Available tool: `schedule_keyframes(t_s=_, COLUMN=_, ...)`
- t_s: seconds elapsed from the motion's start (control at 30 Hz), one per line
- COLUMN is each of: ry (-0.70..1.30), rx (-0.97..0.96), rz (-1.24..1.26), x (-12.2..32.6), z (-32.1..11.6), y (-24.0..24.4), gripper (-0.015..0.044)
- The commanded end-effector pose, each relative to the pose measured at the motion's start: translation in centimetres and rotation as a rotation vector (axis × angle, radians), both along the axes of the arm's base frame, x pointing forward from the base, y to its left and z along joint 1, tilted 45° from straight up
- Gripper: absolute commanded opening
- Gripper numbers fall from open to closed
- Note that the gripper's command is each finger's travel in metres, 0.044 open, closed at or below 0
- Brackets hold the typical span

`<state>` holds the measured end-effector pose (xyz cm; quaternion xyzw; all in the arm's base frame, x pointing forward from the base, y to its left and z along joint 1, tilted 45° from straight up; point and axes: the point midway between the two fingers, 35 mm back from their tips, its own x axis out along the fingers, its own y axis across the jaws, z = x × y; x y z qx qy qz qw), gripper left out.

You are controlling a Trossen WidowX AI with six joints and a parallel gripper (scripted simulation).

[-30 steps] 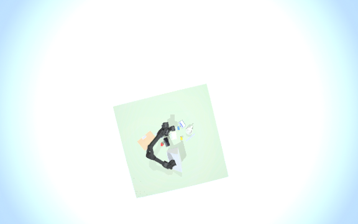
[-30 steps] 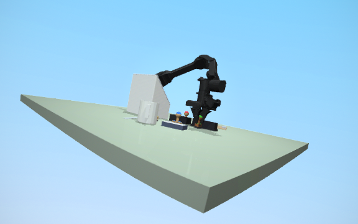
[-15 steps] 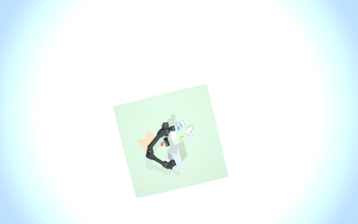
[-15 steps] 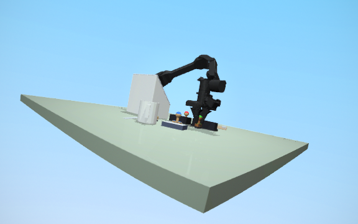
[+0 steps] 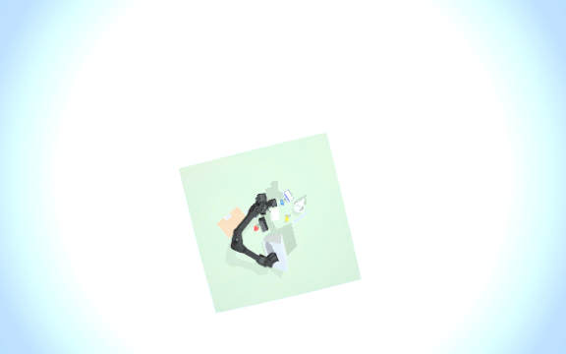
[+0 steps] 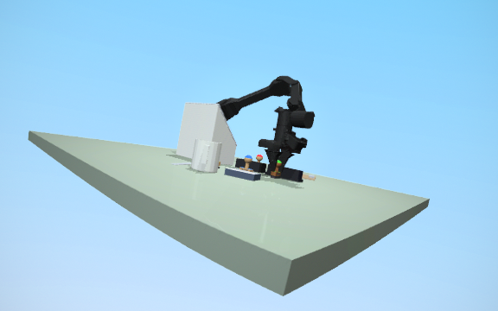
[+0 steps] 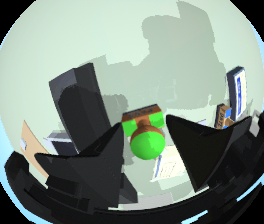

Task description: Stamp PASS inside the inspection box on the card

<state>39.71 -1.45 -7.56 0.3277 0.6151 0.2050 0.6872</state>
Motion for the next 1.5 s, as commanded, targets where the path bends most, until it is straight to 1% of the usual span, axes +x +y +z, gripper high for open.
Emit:
schedule_keyframes(t_s=0.0, ry=0.006, rx=0.005, rz=0.003, x=-0.08, z=-0.15, y=0.28, gripper=0.0211)
schedule_keyframes(t_s=0.6, ry=0.006, rx=0.005, rz=0.003, x=-0.08, z=-0.15, y=0.28, gripper=0.0211)
schedule_keyframes(t_s=1.3, ry=0.0, rx=0.0, rz=0.0, x=0.0, z=0.0, y=0.0, gripper=0.0071)
schedule_keyframes(t_s=1.4, ry=0.0, rx=0.0, rz=0.0, x=-0.01, z=0.05, y=-0.05, gripper=0.0)
schedule_keyframes(t_s=1.47, ry=0.0, rx=0.0, rz=0.0, x=-0.01, z=0.11, y=-0.12, gripper=0.0)
